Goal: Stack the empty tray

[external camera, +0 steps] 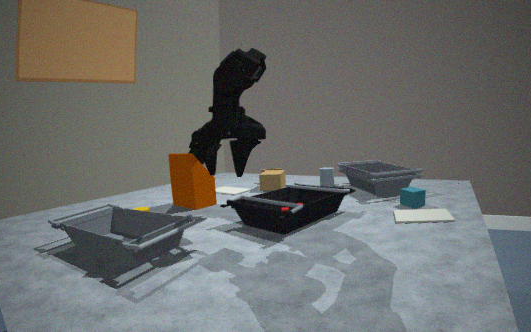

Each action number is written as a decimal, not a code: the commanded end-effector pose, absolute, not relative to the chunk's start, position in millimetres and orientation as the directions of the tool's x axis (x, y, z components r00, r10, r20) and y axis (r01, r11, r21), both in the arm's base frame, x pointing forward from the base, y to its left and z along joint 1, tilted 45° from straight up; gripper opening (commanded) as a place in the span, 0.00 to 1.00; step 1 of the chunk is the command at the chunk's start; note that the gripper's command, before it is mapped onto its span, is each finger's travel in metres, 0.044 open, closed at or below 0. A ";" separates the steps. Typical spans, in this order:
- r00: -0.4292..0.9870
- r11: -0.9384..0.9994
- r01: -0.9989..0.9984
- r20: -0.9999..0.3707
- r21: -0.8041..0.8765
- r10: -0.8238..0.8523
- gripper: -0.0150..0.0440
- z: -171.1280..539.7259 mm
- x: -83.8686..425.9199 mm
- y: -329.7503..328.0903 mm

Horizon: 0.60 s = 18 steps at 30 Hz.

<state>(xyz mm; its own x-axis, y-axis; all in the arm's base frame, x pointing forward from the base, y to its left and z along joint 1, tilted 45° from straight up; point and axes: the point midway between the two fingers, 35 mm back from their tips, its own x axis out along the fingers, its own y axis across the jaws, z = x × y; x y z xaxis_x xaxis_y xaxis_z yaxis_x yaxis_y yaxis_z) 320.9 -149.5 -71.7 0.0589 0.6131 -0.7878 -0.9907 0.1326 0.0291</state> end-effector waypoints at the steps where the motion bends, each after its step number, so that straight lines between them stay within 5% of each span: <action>1: 0.038 0.405 -0.870 -0.780 0.282 0.624 1.00 -113.6 276.0 -183.3; 10: 0.037 0.707 -0.293 -0.731 0.644 0.681 1.00 -184.7 177.1 -214.9; 18: 0.038 0.711 -0.248 -0.727 0.658 0.686 1.00 -188.8 170.7 -215.2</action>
